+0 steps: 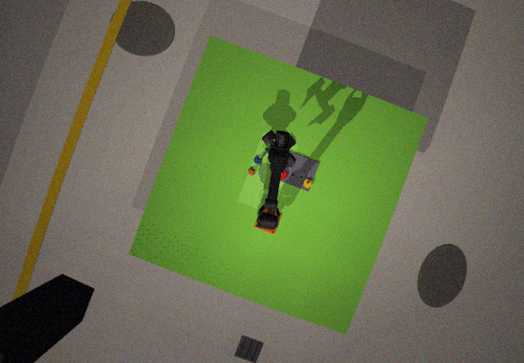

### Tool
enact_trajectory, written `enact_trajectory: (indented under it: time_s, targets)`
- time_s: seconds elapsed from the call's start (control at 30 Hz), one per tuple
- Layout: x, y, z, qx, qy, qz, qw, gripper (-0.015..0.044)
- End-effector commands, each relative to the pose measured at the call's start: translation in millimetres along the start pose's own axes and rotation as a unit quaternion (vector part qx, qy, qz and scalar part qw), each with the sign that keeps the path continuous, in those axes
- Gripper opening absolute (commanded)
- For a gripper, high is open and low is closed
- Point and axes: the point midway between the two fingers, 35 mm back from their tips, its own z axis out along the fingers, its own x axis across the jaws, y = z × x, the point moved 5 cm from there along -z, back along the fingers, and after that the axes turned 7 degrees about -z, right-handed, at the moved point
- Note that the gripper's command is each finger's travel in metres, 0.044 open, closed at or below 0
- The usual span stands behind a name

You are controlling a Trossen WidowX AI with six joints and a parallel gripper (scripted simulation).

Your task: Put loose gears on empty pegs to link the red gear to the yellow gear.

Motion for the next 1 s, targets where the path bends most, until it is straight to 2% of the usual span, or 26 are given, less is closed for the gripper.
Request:
enact_trajectory:
  time_s: [0.0,0.3,0.97]
  targets:
    - [12.8,-19.7,32.5,0.13,-0.088,0.059,0.986,0.044]
    - [11.3,-22.2,32.7,0.134,-0.092,0.061,0.985,0.044]
    - [5.8,-31.3,64.4,0.134,-0.092,0.061,0.985,0.044]
